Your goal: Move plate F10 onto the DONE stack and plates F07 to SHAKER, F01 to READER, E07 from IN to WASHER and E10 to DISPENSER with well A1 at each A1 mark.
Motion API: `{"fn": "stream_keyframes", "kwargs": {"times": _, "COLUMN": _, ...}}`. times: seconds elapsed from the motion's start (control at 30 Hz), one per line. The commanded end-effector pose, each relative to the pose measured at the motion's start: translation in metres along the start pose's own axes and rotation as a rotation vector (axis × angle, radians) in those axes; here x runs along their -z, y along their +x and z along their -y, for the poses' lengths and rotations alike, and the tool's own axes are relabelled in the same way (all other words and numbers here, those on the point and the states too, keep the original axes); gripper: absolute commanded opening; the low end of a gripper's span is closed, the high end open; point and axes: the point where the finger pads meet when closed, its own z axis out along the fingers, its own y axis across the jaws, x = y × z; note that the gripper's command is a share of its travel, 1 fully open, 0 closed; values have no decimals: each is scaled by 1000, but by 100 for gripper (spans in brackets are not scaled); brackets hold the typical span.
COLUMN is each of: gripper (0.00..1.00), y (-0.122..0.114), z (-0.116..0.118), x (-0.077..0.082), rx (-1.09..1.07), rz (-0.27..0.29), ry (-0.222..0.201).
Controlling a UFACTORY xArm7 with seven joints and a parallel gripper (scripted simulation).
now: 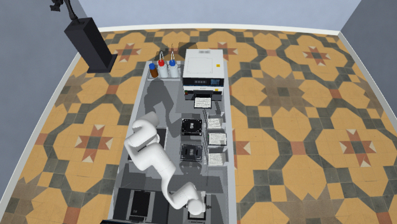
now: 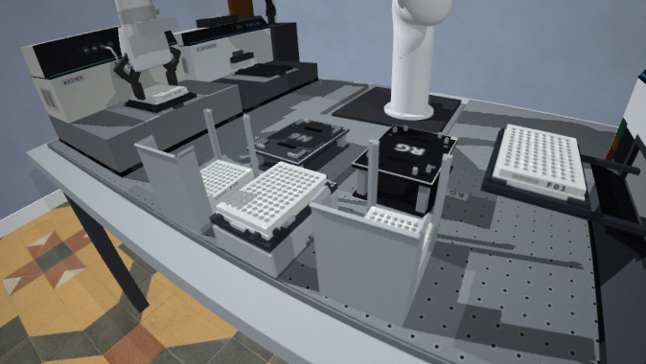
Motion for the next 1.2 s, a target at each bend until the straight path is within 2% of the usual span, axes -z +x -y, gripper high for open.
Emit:
{"fn": "stream_keyframes", "kwargs": {"times": 0.0, "gripper": 0, "y": -1, "z": -1, "x": 4, "rx": 0, "rz": 4, "ry": -3}}
{"fn": "stream_keyframes", "kwargs": {"times": 0.8, "gripper": 0, "y": -1, "z": -1, "x": 10, "rx": 0, "rz": 4, "ry": -3}}
{"fn": "stream_keyframes", "kwargs": {"times": 1.17, "gripper": 0, "y": -1, "z": -1, "x": 22, "rx": 0, "rz": 4, "ry": -3}}
